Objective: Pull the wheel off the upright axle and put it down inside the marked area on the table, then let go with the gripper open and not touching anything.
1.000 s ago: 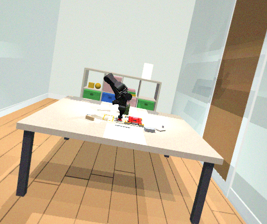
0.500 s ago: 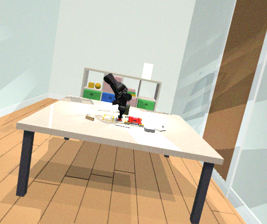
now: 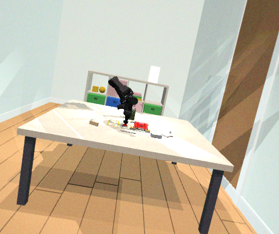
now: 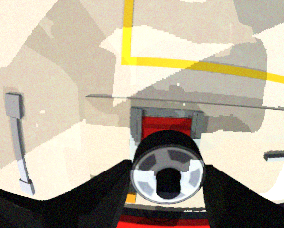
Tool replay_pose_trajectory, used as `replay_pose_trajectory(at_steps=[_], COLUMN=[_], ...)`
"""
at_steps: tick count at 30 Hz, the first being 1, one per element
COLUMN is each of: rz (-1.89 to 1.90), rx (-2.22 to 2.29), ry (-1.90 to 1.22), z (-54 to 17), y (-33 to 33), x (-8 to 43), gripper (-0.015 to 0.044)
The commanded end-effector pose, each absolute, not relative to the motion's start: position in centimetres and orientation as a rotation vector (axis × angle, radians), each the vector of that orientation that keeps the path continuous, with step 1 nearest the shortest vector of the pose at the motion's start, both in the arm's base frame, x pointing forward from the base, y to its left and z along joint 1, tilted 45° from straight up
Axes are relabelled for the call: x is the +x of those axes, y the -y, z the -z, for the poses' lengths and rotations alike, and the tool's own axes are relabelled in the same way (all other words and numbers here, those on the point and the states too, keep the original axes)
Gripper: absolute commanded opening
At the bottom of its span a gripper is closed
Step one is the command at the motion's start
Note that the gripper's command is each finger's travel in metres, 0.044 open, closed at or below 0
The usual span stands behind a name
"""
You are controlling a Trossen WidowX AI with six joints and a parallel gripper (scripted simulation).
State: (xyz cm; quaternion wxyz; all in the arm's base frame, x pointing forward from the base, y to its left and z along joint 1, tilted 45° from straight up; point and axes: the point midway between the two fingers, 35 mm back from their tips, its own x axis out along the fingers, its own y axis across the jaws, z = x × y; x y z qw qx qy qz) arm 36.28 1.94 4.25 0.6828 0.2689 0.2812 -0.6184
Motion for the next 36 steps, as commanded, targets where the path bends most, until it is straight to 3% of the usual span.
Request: replay_pose_trajectory(at_steps=[1,36], rz=[1.388,1.386], rx=[0.606,0.604], ry=[-0.629,-0.629], z=[-4.38,-5.18], y=[-2.06,-2.88], x=[36.26,36.2], gripper=[0.0,0.0])
